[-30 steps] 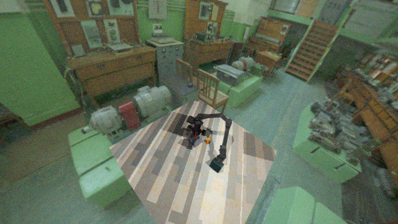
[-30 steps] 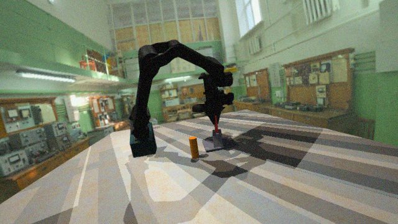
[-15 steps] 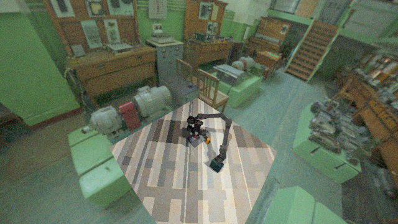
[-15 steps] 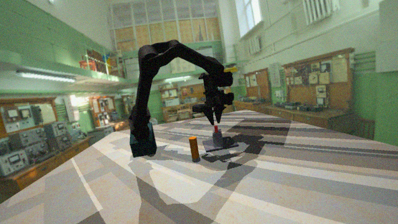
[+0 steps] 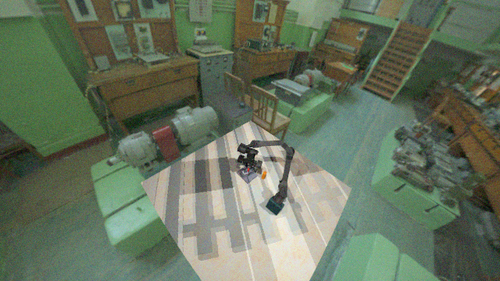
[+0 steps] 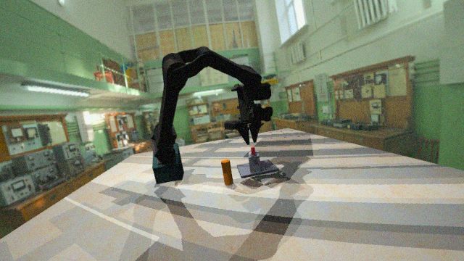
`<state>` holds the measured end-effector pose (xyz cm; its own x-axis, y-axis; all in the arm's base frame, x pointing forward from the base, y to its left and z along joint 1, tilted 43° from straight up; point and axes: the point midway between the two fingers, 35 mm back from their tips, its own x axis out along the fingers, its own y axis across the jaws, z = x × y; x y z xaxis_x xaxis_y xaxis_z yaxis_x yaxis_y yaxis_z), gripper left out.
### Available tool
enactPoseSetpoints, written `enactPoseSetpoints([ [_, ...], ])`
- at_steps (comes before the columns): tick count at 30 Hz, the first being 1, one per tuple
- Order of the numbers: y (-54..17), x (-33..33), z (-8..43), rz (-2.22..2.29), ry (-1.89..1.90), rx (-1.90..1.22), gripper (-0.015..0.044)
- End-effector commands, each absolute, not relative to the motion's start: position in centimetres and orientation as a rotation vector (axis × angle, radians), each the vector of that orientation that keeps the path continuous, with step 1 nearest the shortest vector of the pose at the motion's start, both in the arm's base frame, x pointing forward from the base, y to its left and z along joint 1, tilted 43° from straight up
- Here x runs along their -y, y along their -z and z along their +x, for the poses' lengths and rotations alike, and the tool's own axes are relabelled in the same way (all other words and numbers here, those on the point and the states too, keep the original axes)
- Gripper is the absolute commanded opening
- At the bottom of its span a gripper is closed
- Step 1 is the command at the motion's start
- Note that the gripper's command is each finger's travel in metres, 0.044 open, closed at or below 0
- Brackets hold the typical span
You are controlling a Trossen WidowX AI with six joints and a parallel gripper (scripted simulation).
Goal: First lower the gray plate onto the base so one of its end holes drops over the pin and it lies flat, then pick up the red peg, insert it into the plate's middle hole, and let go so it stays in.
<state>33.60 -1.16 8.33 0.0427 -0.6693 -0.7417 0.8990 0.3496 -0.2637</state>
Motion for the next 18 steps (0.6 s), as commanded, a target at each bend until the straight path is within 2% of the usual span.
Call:
enactPoseSetpoints([
  [1,-8.57,0.95,33.59,0.307,1.231,-0.917,0.0150],
  [18,-9.30,0.07,33.35,0.307,1.231,-0.917,0.0150],
])
